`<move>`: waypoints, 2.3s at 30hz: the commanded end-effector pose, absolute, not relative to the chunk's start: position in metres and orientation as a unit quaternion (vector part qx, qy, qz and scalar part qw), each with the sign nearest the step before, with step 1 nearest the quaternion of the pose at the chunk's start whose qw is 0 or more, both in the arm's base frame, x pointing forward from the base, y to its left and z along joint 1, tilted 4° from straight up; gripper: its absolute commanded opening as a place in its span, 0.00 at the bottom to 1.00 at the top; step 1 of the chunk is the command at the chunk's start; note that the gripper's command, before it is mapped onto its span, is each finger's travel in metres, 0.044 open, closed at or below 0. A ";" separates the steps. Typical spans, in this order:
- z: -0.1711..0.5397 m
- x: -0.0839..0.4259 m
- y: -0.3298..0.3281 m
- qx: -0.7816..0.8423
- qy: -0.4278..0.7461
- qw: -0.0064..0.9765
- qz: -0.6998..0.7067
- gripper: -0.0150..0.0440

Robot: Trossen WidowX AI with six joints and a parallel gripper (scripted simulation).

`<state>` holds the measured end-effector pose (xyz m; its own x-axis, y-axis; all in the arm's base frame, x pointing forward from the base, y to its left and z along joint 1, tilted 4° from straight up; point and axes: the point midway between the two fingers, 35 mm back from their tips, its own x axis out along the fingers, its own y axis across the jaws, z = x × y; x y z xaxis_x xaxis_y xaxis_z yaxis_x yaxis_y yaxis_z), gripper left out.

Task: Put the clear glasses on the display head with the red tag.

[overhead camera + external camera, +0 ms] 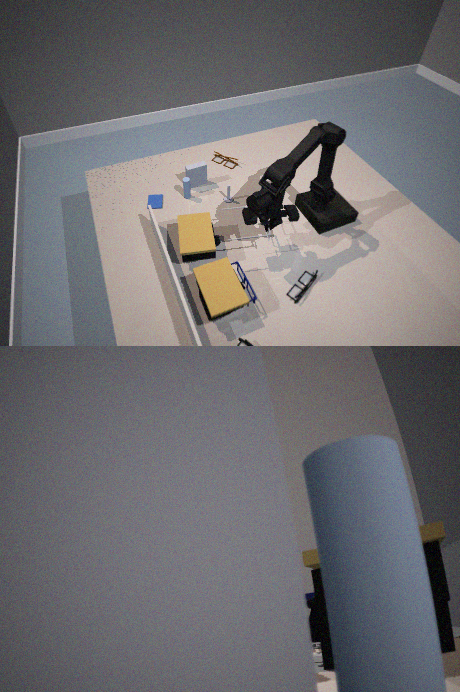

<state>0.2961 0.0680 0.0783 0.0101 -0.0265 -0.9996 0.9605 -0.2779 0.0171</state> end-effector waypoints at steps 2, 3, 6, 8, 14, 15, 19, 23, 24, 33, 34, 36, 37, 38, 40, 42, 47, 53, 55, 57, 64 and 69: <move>0.073 0.294 0.068 0.573 0.396 0.455 -0.555 0.25; 0.071 0.294 0.068 0.572 0.394 0.458 -0.556 0.25; 0.068 0.294 0.068 0.568 0.395 0.457 -0.560 0.25; 0.067 0.293 0.068 0.563 0.398 0.454 -0.564 0.25; 0.062 0.292 0.068 0.552 0.412 0.439 -0.577 0.25; 0.061 0.292 0.067 0.551 0.414 0.437 -0.578 0.25; 0.057 0.292 0.067 0.553 0.416 0.435 -0.576 0.25; 0.055 0.293 0.066 0.557 0.413 0.438 -0.572 0.25; 0.054 0.293 0.066 0.558 0.412 0.439 -0.571 0.25; 0.046 0.292 0.066 0.559 0.410 0.441 -0.570 0.25; 0.045 0.292 0.066 0.559 0.410 0.442 -0.570 0.25; 0.044 0.292 0.066 0.558 0.409 0.442 -0.571 0.25; 0.043 0.292 0.066 0.558 0.409 0.442 -0.571 0.25; 0.043 0.292 0.066 0.557 0.409 0.443 -0.572 0.25; 0.041 0.292 0.066 0.556 0.408 0.443 -0.572 0.25; 0.040 0.292 0.066 0.556 0.407 0.444 -0.573 0.25; 0.037 0.292 0.066 0.555 0.407 0.444 -0.573 0.25; 0.033 0.291 0.065 0.555 0.407 0.444 -0.573 0.25; 0.032 0.291 0.065 0.555 0.407 0.444 -0.573 0.25; 0.031 0.291 0.065 0.555 0.407 0.444 -0.573 0.25; 0.030 0.292 0.065 0.555 0.407 0.444 -0.573 0.25; 0.030 0.297 0.063 0.556 0.407 0.444 -0.573 0.25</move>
<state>0.2923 0.0646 0.0310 0.0102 -0.0511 -0.9986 0.9605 -0.2771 0.0240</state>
